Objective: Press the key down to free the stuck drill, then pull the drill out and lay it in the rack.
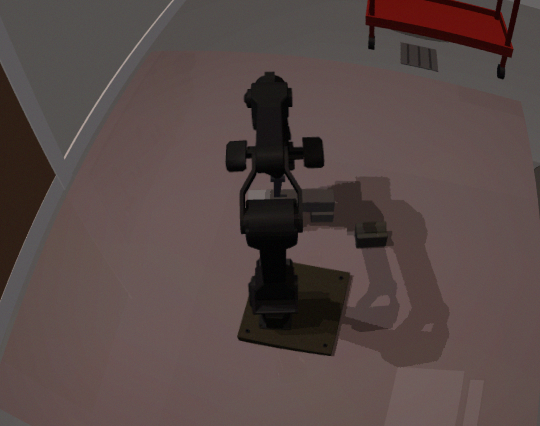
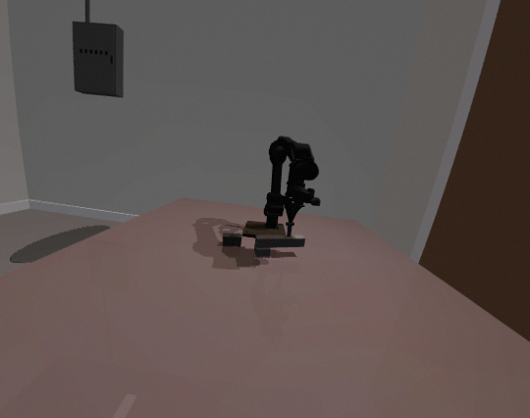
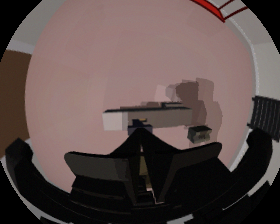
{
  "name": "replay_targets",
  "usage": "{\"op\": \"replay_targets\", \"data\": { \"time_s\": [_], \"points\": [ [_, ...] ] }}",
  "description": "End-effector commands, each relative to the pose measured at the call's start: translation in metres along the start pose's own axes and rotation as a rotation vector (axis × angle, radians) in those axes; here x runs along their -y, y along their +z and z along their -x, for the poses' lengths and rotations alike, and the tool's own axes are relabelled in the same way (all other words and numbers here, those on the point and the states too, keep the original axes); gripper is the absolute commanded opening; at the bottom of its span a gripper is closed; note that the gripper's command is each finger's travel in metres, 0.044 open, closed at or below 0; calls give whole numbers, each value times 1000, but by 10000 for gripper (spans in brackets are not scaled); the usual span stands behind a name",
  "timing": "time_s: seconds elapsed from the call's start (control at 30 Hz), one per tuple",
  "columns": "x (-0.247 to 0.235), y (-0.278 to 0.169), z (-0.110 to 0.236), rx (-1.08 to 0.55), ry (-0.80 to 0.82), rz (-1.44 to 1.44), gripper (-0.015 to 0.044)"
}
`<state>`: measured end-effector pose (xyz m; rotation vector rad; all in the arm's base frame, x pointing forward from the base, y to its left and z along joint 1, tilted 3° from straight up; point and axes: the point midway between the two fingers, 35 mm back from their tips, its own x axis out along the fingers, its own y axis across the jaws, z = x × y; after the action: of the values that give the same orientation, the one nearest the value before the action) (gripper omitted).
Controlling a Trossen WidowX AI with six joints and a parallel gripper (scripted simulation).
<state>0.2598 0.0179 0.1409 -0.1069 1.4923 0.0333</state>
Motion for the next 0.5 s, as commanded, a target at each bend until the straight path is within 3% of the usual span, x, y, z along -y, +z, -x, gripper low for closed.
{"op": "replay_targets", "data": {
  "time_s": [0.0, 0.47],
  "points": [
    [-2, -8, -23, -74, 3, 1, 0],
    [-2, -9, -27, -74, 3, 1, 0]
  ]
}}
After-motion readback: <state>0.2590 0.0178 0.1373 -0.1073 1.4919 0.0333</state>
